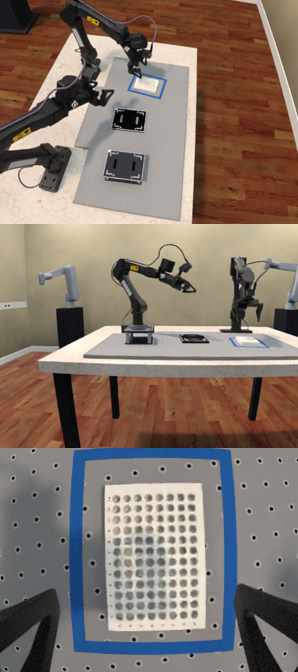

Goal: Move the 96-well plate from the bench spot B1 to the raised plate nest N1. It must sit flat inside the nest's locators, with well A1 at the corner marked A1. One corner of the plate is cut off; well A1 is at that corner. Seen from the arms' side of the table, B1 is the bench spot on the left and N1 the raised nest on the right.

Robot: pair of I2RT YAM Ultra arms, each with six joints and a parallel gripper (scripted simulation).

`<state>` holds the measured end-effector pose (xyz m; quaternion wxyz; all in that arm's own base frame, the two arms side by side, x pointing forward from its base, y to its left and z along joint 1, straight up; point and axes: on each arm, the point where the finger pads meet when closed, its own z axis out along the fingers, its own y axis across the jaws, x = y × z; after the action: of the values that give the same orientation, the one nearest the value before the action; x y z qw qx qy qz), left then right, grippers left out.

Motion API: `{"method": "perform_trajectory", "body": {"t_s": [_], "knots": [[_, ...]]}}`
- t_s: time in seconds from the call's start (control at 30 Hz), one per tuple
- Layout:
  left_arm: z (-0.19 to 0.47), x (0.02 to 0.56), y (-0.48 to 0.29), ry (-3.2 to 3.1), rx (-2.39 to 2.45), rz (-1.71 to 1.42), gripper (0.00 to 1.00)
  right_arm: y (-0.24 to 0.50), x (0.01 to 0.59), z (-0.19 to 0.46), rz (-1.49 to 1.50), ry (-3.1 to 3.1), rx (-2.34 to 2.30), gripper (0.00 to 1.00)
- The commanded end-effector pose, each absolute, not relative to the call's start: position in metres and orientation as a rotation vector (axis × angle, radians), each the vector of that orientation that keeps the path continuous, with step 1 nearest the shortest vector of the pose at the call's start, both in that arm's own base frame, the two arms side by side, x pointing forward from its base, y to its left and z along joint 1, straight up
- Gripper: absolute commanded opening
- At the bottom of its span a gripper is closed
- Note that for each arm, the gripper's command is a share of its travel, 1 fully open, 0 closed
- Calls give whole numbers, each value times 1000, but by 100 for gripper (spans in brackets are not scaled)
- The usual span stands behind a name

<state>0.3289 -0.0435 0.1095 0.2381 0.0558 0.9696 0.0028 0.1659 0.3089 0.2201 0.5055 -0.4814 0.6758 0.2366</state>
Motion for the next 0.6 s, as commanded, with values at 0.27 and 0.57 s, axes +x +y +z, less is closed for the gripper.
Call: {"method": "perform_trajectory", "body": {"t_s": [0.27,0.57], "knots": [[110,329,-49,2647,177,-9,100,313,164,231,595,1598,-1141,100],[109,324,-51,2689,182,-20,100,313,164,231,595,1598,-1141,100]]}}
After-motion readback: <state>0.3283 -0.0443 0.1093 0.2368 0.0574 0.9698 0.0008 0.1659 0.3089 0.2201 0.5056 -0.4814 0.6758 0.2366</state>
